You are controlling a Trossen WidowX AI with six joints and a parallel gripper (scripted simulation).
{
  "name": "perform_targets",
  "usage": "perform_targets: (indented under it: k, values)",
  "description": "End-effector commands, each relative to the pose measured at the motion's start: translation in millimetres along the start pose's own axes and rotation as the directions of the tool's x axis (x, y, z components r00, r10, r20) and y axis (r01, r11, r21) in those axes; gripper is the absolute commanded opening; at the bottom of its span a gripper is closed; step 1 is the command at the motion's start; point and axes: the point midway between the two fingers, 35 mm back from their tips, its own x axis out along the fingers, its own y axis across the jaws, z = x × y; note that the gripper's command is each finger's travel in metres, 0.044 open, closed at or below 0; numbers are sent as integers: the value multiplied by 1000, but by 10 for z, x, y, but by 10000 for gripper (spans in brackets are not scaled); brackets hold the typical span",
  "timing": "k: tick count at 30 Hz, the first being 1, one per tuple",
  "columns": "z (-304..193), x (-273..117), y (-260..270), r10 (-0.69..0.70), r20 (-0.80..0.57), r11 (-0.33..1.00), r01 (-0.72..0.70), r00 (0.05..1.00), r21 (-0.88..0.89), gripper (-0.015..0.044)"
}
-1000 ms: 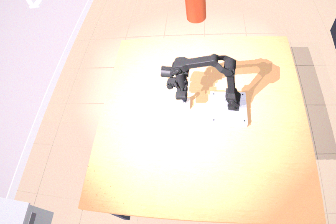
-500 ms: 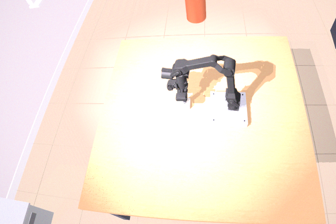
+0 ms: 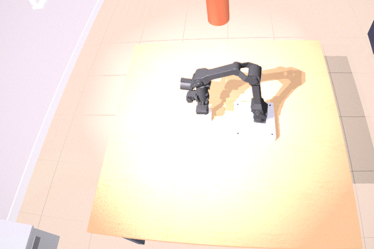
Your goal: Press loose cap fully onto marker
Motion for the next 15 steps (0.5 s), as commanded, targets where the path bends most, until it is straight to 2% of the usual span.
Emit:
perform_targets:
  k: [1, 8, 15]
  values:
    - [0, 0, 0, 0, 0, 1000, 0, 1000, 0, 0]
    - [14, -82, -2, 0, 0, 1000, 0, 1000, 0, 0]
    - [12, -870, -1, 0, -2, 1000, 0, 1000, 0, 0]
